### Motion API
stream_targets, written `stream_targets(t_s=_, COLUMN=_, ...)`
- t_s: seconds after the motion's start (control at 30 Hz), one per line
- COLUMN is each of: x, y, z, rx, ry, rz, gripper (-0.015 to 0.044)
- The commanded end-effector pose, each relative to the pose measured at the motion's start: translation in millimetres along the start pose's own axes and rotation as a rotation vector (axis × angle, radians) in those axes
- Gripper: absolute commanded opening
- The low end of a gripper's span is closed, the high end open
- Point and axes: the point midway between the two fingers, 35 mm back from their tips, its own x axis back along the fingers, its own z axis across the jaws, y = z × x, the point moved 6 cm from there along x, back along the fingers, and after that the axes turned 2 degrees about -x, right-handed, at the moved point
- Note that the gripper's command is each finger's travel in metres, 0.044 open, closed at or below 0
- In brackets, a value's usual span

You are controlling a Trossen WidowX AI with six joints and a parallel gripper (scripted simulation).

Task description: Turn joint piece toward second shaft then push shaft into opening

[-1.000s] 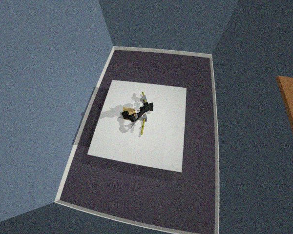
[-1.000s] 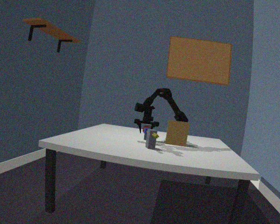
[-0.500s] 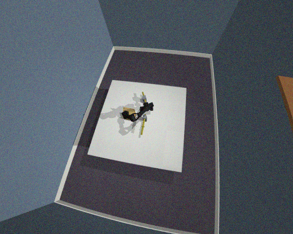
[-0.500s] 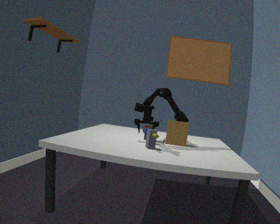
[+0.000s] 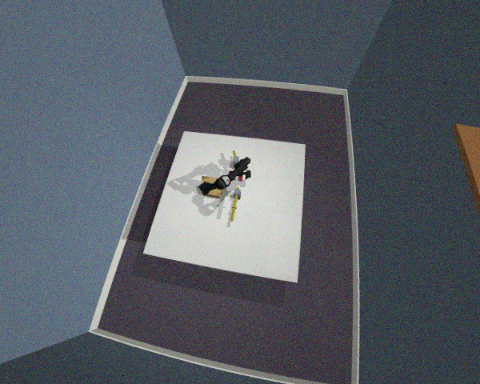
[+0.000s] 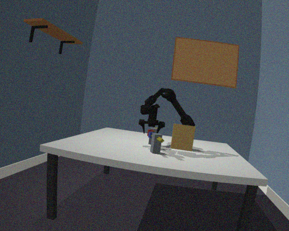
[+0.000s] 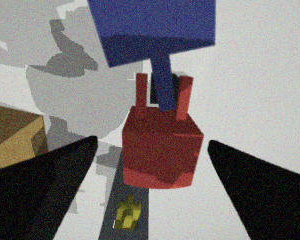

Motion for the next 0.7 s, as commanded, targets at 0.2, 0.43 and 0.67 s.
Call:
stream_targets(t_s=0.2, x=2, y=0, z=0, rx=-0.007, ry=-0.006, rz=0.026, gripper=0.0440)
stream_targets(t_s=0.43, x=19, y=-4, z=-4, rx=-0.225, ry=-0.005, rz=0.000, gripper=0.0440)
stream_targets(t_s=0.67, x=37, y=-8, z=-6, rx=-0.466, ry=0.002, rz=-0.028, gripper=0.0440)
